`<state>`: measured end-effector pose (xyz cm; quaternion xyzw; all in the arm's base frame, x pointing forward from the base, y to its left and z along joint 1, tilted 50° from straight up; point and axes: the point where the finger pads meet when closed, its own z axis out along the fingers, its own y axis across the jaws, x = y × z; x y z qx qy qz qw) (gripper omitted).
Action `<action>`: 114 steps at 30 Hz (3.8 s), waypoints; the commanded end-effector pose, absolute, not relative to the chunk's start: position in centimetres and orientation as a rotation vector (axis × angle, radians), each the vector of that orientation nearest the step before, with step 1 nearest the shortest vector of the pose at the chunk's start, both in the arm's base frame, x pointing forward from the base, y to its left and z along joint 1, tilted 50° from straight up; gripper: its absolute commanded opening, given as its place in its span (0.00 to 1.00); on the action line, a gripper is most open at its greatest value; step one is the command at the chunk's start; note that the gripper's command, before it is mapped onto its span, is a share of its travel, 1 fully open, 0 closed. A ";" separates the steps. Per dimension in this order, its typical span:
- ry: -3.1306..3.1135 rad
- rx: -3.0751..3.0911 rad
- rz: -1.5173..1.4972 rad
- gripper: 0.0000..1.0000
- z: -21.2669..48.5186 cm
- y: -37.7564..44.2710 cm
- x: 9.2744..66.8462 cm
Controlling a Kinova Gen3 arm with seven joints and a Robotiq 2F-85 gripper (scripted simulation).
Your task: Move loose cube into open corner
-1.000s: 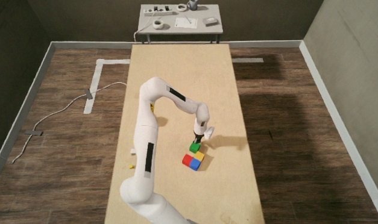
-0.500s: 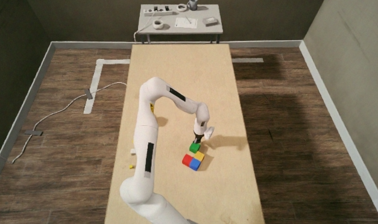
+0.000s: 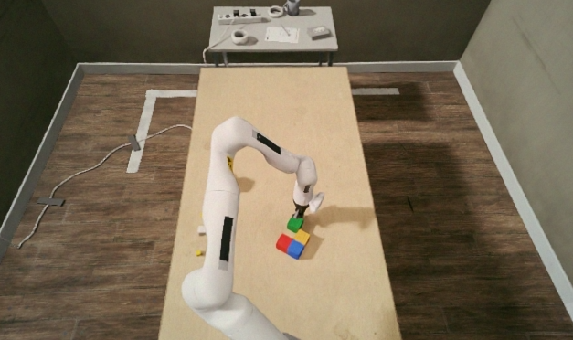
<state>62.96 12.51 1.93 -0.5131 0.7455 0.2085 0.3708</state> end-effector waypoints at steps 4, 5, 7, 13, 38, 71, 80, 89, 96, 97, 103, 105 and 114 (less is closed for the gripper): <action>1.912 -1.315 0.533 0.10 2.0 12.5 62.8; 1.912 -1.315 0.533 0.10 2.0 12.5 62.8; 1.912 -1.315 0.533 0.10 2.0 12.5 62.7; 1.912 -1.315 0.533 0.10 2.0 12.5 62.6; 1.912 -1.315 0.533 0.10 2.0 12.6 62.6; 1.912 -1.315 0.533 0.10 2.0 12.6 62.5; 1.912 -1.315 0.533 0.10 2.0 12.6 62.4; 1.912 -1.315 0.533 0.10 2.0 12.7 62.2; 1.912 -1.314 0.533 0.10 1.9 12.8 62.0; 1.912 -1.314 0.533 0.10 1.9 12.8 61.9; 1.912 -1.315 0.533 0.10 1.9 12.9 61.7; 1.912 -1.314 0.533 0.10 1.9 12.9 61.7; 1.912 -1.314 0.533 0.10 1.9 13.1 61.2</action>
